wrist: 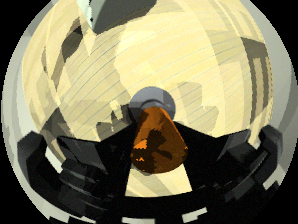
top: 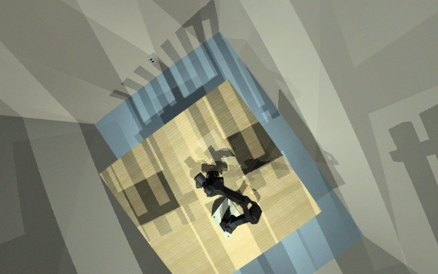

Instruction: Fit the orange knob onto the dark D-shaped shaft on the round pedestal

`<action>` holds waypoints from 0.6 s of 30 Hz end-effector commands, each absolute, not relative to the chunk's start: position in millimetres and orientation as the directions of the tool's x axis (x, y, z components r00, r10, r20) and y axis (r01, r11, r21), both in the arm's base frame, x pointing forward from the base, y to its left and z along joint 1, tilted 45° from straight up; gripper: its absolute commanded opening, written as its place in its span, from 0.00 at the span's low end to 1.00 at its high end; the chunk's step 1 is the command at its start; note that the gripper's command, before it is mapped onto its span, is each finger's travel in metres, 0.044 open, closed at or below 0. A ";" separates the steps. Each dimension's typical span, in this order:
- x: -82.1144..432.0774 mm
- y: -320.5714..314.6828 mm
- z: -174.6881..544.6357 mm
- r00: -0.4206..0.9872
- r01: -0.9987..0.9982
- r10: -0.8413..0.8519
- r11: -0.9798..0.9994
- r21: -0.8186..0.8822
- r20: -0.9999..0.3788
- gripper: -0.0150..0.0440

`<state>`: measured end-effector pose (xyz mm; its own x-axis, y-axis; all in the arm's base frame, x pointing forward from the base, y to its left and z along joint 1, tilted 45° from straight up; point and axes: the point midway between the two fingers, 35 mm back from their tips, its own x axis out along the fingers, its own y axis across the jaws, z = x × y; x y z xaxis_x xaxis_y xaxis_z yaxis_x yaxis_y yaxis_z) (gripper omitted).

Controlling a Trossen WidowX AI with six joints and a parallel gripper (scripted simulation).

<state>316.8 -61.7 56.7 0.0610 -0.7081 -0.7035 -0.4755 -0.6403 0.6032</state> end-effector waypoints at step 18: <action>316.9 -61.0 57.3 0.062 -0.281 -0.709 -0.688 0.669 -0.703 0.25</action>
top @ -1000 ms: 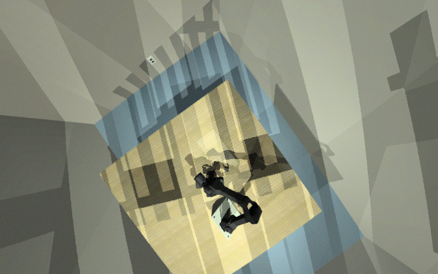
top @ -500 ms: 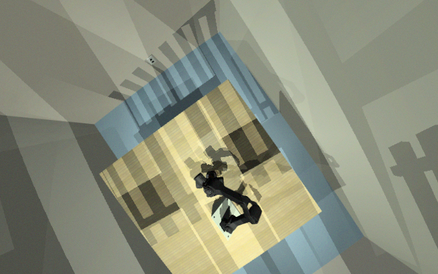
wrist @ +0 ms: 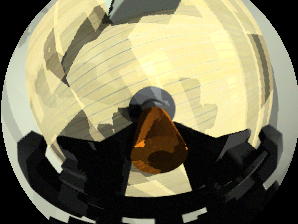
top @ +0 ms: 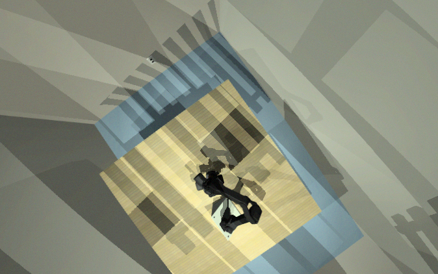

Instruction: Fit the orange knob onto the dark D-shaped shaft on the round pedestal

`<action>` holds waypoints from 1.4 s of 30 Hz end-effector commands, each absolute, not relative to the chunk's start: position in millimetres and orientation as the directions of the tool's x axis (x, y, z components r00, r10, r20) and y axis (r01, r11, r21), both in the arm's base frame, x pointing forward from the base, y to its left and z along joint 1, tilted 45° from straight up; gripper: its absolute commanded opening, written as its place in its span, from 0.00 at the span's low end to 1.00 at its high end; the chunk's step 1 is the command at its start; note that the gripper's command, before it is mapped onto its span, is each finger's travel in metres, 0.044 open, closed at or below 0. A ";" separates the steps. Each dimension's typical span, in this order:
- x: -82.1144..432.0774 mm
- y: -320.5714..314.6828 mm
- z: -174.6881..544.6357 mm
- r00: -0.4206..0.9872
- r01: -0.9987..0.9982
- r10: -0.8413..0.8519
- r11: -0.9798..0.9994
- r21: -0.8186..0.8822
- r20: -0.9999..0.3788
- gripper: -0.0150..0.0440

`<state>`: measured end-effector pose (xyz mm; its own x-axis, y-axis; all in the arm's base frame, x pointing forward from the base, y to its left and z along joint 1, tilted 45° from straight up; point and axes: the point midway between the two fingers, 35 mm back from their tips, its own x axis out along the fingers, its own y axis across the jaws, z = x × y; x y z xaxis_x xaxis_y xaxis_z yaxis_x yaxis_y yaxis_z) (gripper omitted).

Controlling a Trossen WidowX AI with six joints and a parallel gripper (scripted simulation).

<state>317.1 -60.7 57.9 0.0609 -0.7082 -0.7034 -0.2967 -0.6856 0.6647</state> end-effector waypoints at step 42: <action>317.5 -62.3 56.6 0.062 -0.076 -0.709 -0.705 0.705 -0.703 0.25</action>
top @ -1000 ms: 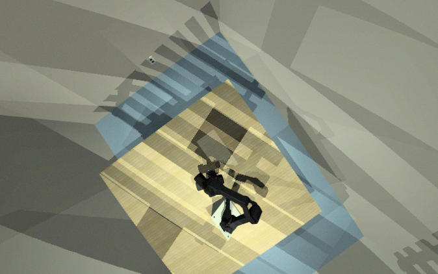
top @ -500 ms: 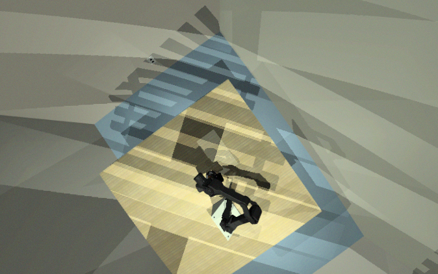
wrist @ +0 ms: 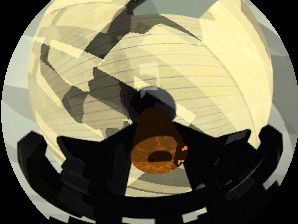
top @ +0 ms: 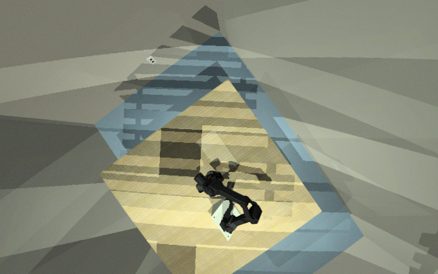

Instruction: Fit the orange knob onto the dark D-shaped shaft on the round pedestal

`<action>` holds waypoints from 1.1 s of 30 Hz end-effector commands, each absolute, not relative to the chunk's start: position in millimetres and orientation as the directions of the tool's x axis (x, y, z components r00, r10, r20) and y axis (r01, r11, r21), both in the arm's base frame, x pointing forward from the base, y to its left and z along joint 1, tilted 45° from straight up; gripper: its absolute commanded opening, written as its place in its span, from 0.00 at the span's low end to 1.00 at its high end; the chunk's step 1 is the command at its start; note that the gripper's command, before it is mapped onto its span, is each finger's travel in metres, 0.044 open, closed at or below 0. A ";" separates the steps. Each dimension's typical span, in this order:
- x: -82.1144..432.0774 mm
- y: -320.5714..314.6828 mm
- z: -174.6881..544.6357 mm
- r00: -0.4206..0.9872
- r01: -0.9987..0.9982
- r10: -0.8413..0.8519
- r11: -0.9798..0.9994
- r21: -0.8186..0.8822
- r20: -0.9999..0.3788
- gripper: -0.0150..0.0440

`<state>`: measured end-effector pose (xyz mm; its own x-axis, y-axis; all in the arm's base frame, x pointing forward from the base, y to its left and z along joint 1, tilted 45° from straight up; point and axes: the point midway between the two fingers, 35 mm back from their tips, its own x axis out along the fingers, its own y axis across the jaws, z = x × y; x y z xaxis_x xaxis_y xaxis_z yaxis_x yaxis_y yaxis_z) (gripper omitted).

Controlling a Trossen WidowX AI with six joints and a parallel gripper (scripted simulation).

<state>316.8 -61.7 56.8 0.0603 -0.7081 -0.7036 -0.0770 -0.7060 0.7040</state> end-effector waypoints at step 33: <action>316.8 -61.9 58.1 0.063 -0.998 -0.709 -0.047 -0.042 -0.703 0.25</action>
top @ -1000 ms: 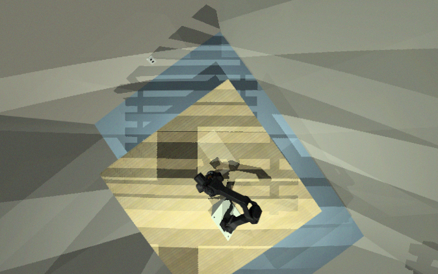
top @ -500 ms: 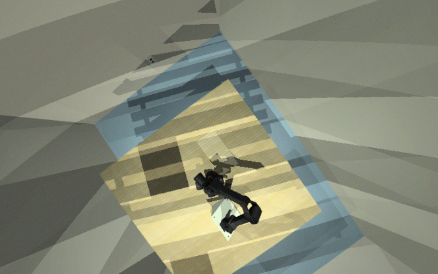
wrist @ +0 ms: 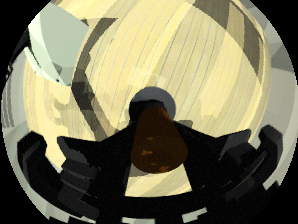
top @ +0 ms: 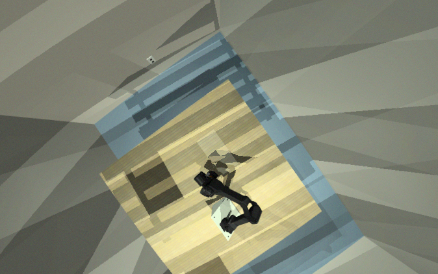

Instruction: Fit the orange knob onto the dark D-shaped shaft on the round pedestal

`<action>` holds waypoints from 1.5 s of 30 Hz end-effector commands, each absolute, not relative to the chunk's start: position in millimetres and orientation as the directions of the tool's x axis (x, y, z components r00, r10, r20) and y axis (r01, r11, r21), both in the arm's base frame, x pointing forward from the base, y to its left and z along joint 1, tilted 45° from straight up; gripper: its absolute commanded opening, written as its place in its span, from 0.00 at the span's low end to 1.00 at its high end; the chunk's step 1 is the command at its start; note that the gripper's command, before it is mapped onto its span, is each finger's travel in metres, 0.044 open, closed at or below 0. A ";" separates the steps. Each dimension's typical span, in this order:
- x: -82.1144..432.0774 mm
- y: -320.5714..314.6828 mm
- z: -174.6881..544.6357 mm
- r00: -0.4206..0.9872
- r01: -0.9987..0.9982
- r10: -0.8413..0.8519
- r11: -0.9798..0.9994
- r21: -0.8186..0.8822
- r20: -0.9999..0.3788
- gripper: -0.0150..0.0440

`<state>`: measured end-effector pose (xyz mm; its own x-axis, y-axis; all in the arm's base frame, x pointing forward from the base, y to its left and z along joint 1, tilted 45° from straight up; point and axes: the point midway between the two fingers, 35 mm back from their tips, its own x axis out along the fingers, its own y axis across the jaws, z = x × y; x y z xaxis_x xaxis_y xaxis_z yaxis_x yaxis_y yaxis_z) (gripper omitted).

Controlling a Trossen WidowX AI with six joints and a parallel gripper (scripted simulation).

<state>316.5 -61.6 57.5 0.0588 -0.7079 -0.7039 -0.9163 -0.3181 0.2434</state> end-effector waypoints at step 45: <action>316.8 -60.6 58.1 0.063 0.281 -0.709 0.688 -0.669 -0.703 0.25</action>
<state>316.1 -60.2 57.7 0.0604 -0.7075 -0.7041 0.2485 0.6938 -0.6759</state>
